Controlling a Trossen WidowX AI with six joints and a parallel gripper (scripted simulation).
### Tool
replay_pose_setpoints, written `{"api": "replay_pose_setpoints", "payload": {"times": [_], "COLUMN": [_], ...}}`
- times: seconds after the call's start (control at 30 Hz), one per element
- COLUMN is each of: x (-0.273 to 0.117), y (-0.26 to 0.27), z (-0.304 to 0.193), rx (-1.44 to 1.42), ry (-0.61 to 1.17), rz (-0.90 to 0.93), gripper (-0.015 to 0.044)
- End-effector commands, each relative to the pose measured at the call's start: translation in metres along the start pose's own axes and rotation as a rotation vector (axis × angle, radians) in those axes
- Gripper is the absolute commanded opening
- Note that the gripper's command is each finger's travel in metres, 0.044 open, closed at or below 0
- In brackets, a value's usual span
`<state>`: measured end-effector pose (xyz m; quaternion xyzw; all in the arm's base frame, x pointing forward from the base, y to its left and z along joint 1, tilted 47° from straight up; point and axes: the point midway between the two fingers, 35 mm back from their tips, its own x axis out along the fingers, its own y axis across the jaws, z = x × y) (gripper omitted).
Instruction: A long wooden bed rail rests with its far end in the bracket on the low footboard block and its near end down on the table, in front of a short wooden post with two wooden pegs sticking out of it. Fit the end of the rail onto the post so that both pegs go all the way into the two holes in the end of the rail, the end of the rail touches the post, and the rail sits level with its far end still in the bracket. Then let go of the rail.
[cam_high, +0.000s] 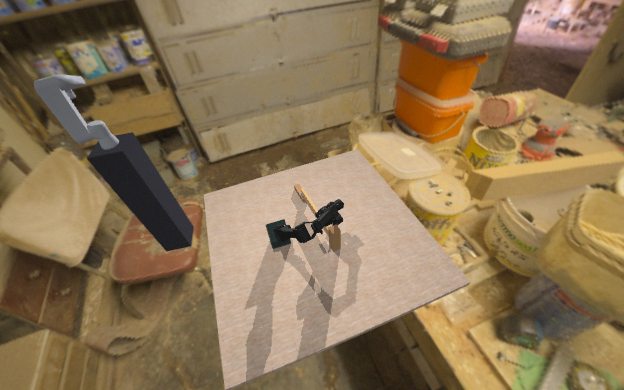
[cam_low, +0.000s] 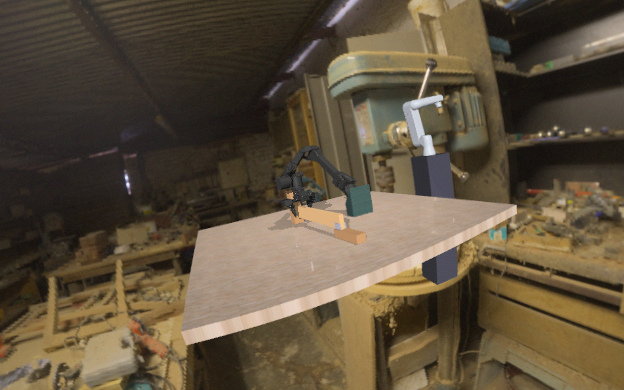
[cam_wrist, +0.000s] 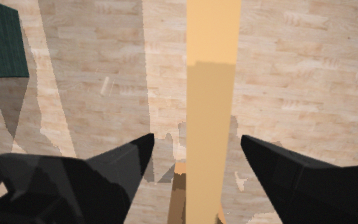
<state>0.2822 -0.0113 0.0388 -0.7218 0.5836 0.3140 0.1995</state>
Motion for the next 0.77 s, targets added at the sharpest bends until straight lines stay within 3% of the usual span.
{"api": "replay_pose_setpoints", "payload": {"times": [0.0,0.13,0.3,0.73], "x": [0.000,-0.002,-0.030,-0.030], "y": [0.000,0.000,0.000,0.000], "z": [0.000,0.002,0.030,0.030], "rx": [0.000,0.000,-0.002,-0.002], "ry": [0.001,0.000,-0.002,-0.002], "rz": [0.000,-0.001,-0.005,-0.005], "gripper": [0.0440,0.0440,0.0440,0.0440]}}
